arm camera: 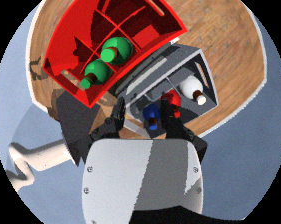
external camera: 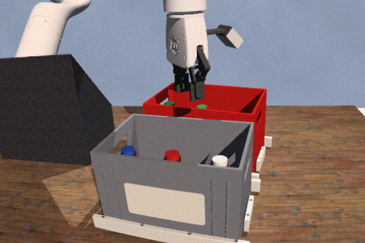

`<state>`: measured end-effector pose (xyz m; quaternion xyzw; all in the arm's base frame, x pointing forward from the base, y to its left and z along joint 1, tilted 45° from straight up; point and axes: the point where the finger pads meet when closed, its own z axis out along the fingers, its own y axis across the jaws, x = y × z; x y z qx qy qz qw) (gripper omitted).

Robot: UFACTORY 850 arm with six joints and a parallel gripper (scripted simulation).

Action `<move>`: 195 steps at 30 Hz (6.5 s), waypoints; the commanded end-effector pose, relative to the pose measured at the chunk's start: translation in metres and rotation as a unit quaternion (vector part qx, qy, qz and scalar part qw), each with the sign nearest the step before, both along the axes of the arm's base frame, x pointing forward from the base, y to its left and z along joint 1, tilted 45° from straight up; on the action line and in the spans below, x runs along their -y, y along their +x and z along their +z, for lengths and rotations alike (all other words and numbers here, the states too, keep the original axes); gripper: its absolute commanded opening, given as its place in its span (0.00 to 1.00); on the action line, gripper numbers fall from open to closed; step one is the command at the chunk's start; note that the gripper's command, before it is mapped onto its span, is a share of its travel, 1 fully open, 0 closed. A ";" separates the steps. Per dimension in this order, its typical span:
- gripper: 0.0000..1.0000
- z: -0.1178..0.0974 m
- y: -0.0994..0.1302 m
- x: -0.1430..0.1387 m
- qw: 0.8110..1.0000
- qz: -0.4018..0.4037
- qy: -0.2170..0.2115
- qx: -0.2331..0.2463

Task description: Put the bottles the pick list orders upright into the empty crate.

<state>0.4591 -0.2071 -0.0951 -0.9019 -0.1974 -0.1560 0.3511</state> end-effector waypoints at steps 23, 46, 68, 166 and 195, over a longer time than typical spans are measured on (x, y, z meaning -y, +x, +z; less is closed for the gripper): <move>0.65 -0.088 -0.035 0.083 1.000 0.000 0.000 0.000; 0.65 -0.101 -0.039 0.091 1.000 0.000 0.000 0.000; 0.65 -0.120 -0.035 0.072 1.000 0.000 0.000 0.000; 0.00 -0.157 -0.028 0.036 1.000 0.000 0.000 0.000; 0.00 -0.137 -0.032 0.056 1.000 0.000 0.000 0.000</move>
